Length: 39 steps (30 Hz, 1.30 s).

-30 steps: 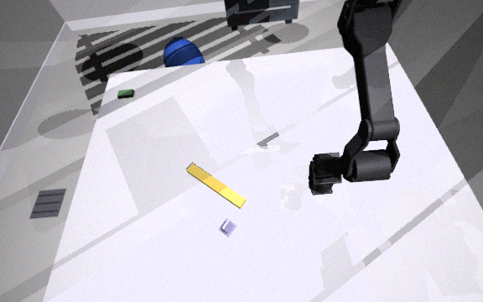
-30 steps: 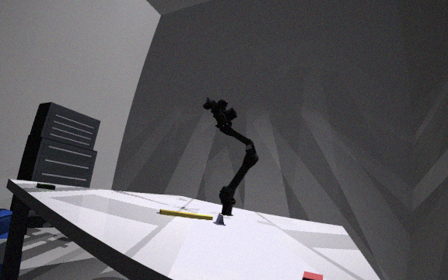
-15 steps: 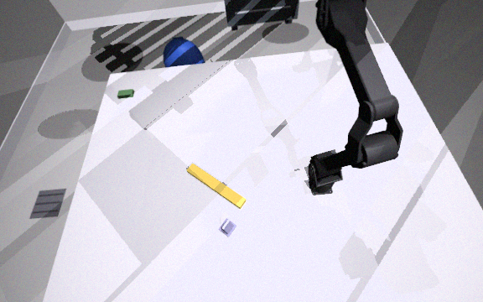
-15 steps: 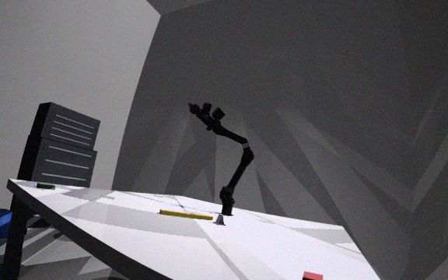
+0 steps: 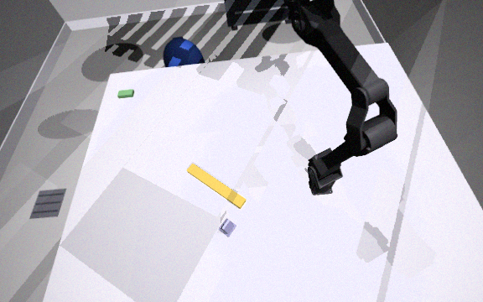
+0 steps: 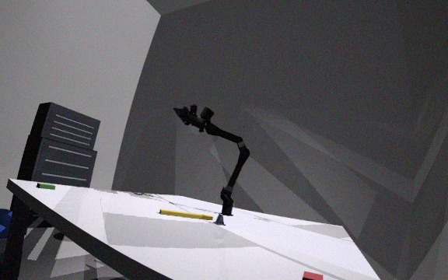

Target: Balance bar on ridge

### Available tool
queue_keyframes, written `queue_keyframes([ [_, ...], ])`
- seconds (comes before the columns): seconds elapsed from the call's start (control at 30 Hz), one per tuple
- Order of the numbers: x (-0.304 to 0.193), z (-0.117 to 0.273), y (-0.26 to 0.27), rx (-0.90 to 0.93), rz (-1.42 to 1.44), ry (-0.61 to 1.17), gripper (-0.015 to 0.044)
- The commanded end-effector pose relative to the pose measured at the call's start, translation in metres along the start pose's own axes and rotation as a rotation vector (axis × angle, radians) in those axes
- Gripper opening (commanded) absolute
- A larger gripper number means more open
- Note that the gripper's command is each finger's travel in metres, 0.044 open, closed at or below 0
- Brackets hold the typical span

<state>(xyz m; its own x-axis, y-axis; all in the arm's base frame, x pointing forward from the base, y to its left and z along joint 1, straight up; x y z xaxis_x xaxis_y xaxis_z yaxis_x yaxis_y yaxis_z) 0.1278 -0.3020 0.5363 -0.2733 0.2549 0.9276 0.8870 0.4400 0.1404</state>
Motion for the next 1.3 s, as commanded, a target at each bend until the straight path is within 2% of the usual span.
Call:
queue_keyframes([
  [0.0, -0.02, -0.008, 0.012, 0.023, -0.047, 0.08, 0.0315],
  [0.43, -0.09, -0.015, 0.061, 0.118, -0.085, 0.311, 0.0315],
  [0.67, -0.139, -0.01, 0.098, 0.178, -0.131, 0.524, 0.0315],
  [0.97, -0.198, 0.013, 0.146, 0.242, -0.156, 0.805, 0.0315],
  [1.27, -0.248, 0.053, 0.19, 0.285, -0.136, 1.084, 0.0315],
])
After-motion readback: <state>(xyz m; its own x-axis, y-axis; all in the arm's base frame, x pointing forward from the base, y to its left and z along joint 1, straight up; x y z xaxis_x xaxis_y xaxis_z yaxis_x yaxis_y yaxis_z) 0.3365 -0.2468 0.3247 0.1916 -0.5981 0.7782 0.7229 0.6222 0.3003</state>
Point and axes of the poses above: the point midway between the two fingers, 35 mm back from their tips, its own z axis back along the fingers, its own y axis across the jaws, x = y × z, the point moved 5 cm from there along z, back along the fingers, and after that the axes turned 6 degrees about -z, right-handed, at the moved point
